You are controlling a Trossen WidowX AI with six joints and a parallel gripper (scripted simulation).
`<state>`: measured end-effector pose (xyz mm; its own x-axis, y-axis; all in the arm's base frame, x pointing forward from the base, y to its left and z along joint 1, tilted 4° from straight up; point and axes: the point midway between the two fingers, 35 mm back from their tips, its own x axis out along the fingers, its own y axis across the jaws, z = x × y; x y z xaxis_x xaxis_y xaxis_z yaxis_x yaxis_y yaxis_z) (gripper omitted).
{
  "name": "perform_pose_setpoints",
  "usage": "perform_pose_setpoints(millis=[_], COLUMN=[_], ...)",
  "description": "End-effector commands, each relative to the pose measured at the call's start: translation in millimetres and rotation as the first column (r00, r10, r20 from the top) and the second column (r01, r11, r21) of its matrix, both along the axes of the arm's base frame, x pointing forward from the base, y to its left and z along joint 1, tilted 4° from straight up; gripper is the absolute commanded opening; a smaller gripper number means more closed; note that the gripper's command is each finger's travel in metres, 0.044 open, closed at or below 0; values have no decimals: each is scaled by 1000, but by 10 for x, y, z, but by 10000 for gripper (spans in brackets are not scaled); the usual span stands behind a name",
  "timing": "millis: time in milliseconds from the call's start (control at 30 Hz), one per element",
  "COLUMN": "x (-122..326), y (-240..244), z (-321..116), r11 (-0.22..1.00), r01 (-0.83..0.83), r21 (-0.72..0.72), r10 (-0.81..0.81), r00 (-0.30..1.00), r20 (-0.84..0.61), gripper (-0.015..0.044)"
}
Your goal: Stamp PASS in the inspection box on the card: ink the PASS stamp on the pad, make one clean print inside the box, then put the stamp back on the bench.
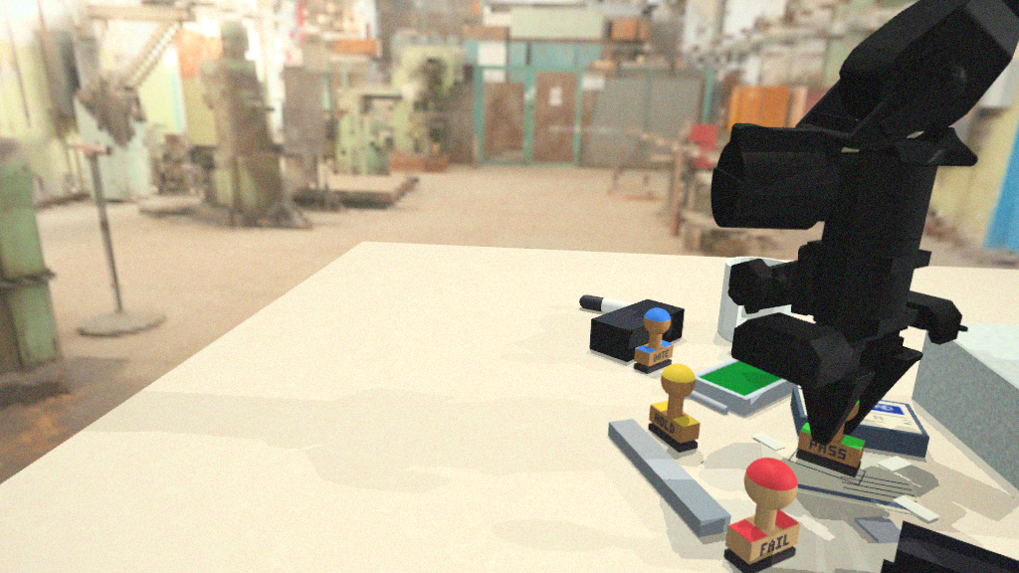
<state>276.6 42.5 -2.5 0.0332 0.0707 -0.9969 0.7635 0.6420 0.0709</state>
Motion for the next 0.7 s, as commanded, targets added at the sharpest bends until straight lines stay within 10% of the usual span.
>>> perform_pose_setpoints(millis=[0, 667], x=[1, 2], y=[1, 3], z=[-15, -47], r11=[1000, 1000], r01=[-2, -3], r21=[-1, -1], r10=[2, 3], r00=[1000, 1000], r20=[1, 1], gripper=[0, 0])
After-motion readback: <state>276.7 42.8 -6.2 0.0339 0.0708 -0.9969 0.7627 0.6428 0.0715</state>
